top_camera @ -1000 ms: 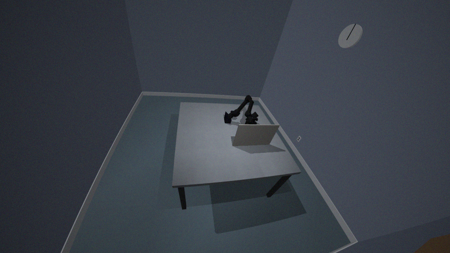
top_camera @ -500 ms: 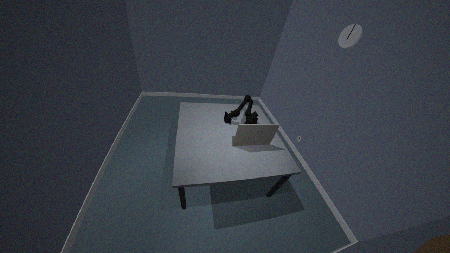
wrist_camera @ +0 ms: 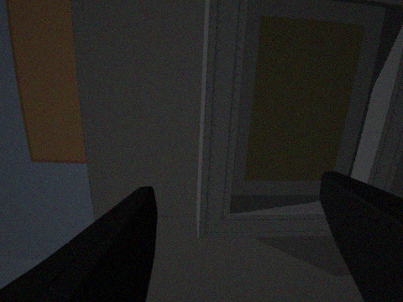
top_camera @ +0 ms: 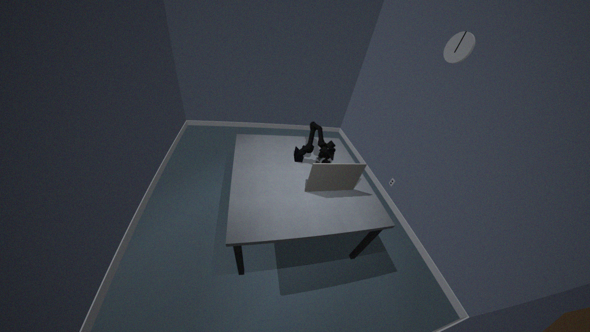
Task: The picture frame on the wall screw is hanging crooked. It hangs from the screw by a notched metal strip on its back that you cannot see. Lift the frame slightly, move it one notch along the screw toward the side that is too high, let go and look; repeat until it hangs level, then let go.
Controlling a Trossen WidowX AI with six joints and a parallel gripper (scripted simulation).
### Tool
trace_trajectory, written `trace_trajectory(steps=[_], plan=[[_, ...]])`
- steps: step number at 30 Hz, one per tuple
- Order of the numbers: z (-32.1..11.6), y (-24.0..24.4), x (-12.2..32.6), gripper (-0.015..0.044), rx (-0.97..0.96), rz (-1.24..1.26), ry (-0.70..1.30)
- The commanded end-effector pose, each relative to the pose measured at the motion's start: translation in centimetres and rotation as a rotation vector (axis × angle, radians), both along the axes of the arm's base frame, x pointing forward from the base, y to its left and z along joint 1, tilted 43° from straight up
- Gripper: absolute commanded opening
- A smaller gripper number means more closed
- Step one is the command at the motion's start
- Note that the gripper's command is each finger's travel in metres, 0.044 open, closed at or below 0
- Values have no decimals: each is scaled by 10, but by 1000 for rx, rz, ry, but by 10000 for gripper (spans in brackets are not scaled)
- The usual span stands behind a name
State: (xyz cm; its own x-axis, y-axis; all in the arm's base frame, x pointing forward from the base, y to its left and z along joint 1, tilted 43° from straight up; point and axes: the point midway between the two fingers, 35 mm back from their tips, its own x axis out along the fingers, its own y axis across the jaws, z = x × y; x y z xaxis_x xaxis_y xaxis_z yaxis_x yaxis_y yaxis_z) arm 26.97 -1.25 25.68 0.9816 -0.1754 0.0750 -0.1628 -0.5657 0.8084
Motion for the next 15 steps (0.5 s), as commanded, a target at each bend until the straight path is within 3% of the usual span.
trace_trajectory(steps=[1,9,15], plan=[[14,7,-16,260,-50,-2,-6],[30,5,-87,260,-256,-22,43],[30,4,-90,260,-257,-19,39]])
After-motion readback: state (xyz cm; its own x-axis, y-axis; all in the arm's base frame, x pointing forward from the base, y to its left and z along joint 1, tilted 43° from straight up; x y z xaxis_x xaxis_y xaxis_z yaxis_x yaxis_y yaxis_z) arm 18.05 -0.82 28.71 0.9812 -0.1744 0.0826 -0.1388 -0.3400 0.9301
